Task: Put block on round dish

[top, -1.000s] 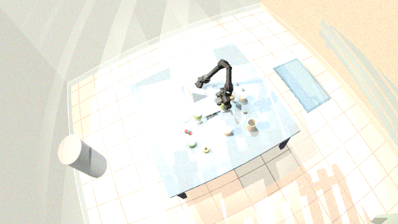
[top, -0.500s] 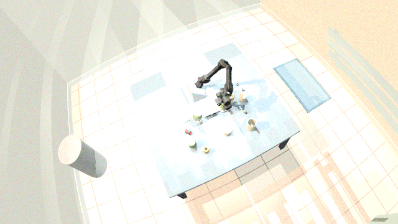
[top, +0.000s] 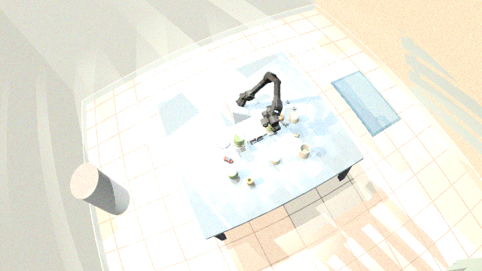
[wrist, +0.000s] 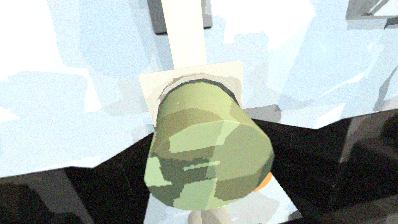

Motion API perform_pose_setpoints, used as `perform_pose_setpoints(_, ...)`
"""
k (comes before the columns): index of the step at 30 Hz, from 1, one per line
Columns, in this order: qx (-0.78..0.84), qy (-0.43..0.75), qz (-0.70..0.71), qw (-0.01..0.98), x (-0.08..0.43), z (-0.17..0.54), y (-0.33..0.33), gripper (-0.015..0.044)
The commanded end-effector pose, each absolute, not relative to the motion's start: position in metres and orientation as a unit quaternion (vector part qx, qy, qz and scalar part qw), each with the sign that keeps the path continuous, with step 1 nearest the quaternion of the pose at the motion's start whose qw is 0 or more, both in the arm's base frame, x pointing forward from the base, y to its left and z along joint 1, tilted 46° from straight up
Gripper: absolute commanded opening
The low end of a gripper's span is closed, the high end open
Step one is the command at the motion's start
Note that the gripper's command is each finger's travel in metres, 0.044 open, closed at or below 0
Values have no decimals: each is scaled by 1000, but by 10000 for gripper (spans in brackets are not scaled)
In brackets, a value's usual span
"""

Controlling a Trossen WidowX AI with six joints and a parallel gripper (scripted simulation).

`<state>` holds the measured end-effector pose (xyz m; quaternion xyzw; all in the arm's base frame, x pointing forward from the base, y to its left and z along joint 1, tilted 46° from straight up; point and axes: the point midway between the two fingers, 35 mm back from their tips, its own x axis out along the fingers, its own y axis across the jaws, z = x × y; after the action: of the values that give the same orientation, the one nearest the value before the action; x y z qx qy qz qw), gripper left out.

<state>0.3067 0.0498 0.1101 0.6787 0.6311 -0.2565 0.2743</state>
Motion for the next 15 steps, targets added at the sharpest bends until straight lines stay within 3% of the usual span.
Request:
perform_pose_setpoints(1, 682, 627, -257, 277, 308, 114, 44, 0)
perform_pose_setpoints(15, 688, 619, -260, 276, 309, 126, 30, 0)
